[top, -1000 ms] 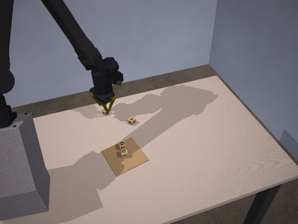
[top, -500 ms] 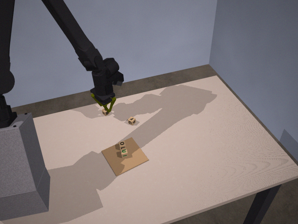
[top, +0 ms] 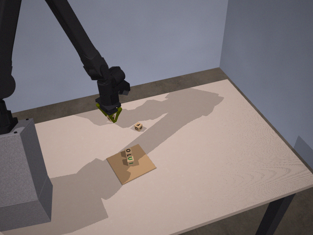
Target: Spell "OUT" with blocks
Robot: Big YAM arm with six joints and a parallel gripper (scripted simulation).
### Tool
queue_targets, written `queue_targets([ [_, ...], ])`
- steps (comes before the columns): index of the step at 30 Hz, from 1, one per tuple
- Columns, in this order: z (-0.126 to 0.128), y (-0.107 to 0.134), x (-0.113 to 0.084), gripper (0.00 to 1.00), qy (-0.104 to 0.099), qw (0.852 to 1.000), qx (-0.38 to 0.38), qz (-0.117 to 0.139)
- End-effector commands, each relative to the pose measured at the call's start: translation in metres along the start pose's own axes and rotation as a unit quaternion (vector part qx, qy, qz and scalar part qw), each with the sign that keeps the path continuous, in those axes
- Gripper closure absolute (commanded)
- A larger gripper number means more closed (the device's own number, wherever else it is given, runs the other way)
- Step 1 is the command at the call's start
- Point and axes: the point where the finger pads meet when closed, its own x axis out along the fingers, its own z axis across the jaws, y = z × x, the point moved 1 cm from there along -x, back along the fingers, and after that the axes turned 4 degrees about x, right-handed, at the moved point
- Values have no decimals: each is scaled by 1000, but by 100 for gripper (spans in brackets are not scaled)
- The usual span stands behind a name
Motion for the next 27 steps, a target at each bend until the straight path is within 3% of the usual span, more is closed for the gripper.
queue_targets([
  [1,11,-10,5,40,-5,1000,-8,-11],
  [18,11,-8,5,40,-4,1000,-8,-8],
  [19,11,-8,5,60,-4,1000,-8,-8],
  [27,11,-8,5,60,-4,1000,-8,-8],
])
